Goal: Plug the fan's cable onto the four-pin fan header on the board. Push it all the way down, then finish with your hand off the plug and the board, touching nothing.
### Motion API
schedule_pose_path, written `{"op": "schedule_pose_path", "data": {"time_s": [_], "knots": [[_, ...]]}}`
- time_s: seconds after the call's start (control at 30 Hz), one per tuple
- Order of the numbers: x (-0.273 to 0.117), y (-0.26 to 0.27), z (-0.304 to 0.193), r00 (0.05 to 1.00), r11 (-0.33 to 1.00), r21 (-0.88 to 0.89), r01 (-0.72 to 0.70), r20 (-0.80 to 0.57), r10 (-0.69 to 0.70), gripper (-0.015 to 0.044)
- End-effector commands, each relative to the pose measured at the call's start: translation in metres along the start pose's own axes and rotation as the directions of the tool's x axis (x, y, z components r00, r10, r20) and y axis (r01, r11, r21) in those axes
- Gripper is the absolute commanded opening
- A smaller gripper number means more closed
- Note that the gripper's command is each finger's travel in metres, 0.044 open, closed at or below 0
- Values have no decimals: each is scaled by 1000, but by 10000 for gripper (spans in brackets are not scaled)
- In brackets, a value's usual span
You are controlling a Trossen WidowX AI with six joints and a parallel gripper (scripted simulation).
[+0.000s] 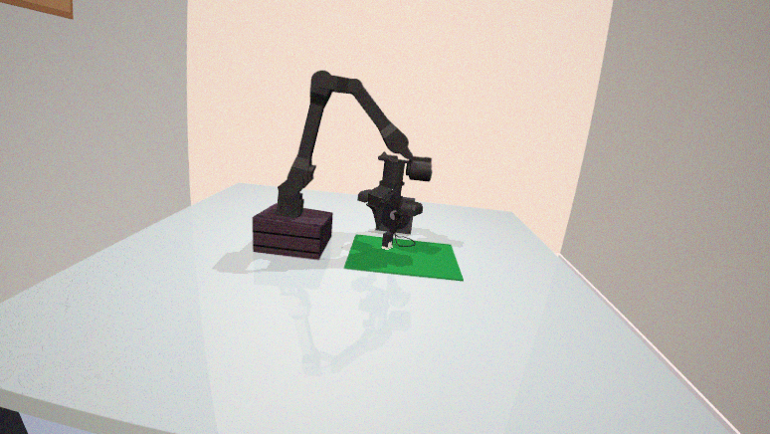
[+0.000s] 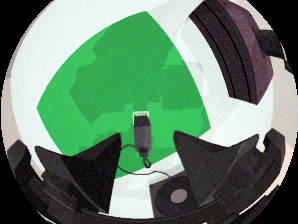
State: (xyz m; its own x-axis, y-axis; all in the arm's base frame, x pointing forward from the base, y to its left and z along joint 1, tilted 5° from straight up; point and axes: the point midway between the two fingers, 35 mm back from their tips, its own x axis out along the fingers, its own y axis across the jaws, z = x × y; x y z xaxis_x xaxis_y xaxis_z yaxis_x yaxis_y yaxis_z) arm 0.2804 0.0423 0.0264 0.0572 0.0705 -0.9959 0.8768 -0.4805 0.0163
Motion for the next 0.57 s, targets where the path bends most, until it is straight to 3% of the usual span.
{"op": "schedule_pose_path", "data": {"time_s": [0.0,0.13,0.4,0.53], "knots": [[-20,4,-2,1000,1000,-3,-19,-8,19,260],[-20,7,6,1000,1000,-3,-19,-7,19,260],[-20,21,102,1000,1000,-4,-20,2,20,260],[-19,20,119,1000,1000,-4,-21,2,21,260]]}}
